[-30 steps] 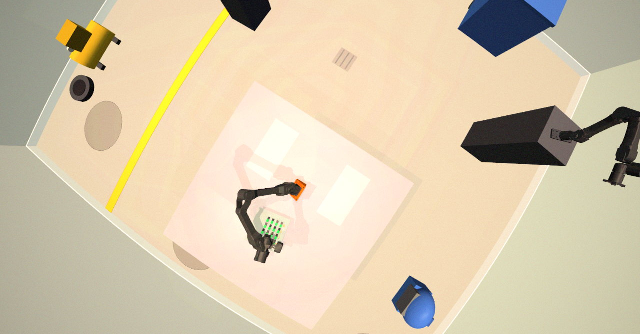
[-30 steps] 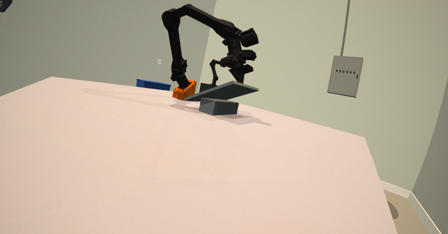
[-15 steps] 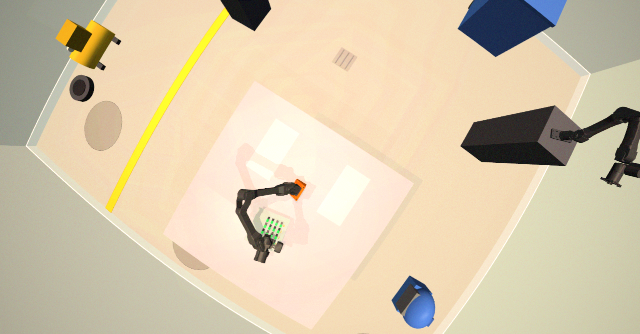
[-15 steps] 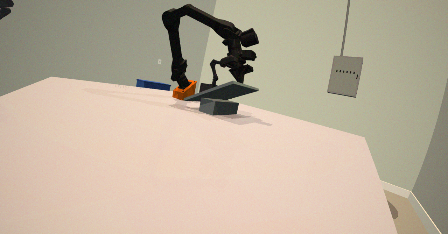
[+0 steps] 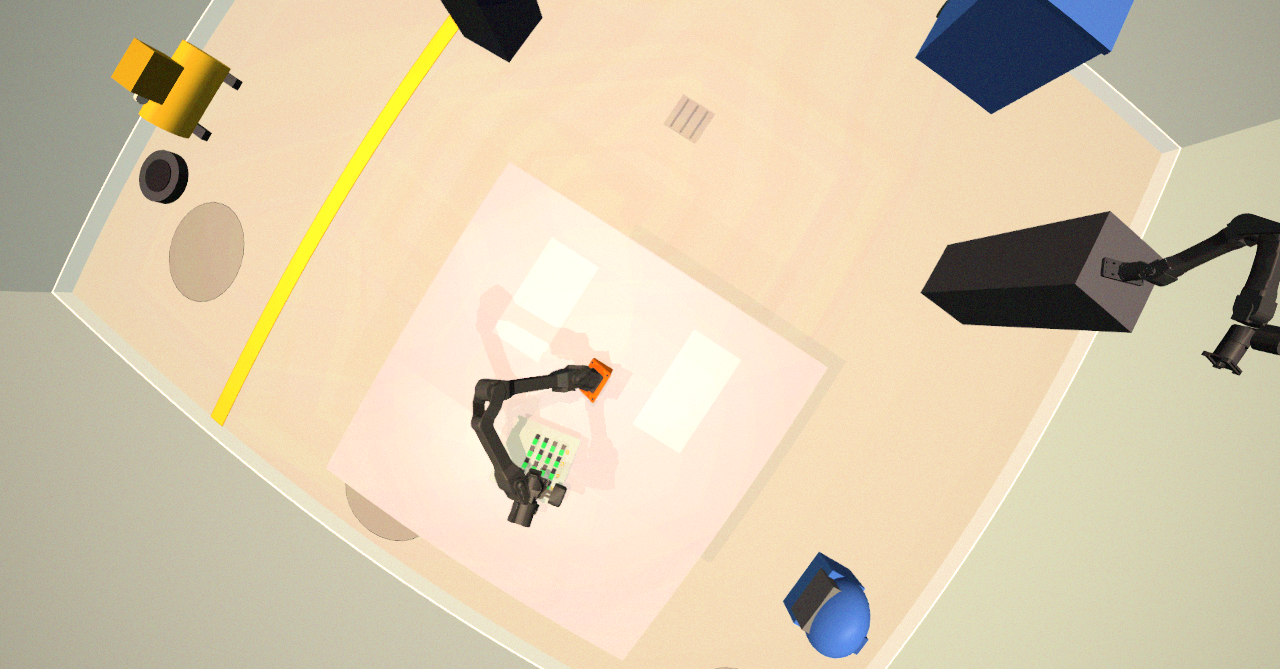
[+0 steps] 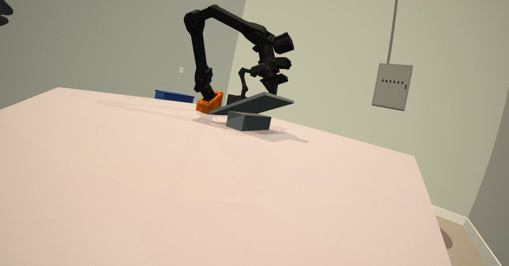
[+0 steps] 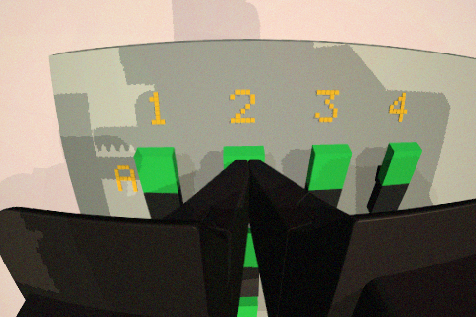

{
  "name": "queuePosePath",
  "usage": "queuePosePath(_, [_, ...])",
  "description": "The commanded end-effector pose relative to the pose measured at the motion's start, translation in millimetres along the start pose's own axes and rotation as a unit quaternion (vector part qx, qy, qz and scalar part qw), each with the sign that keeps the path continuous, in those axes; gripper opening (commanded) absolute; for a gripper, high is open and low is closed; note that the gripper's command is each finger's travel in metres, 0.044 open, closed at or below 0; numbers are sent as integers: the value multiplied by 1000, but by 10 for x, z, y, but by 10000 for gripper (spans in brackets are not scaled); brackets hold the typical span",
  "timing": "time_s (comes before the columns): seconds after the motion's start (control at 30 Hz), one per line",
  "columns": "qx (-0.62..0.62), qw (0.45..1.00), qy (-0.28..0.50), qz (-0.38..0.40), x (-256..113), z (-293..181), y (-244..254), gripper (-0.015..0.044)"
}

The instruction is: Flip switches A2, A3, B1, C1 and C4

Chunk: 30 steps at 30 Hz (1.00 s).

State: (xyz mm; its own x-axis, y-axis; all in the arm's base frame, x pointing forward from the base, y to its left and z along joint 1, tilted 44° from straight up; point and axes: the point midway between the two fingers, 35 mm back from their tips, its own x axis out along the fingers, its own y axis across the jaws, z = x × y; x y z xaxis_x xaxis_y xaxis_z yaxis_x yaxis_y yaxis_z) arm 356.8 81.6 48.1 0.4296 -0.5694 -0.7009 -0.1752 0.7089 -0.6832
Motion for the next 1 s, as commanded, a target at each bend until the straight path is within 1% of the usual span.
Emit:
queuePosePath(0.0, [-3,1000,0,2,10,-1,9,0])
queuePosePath(0.97, [-3,1000,0,2,48,0,9,0])
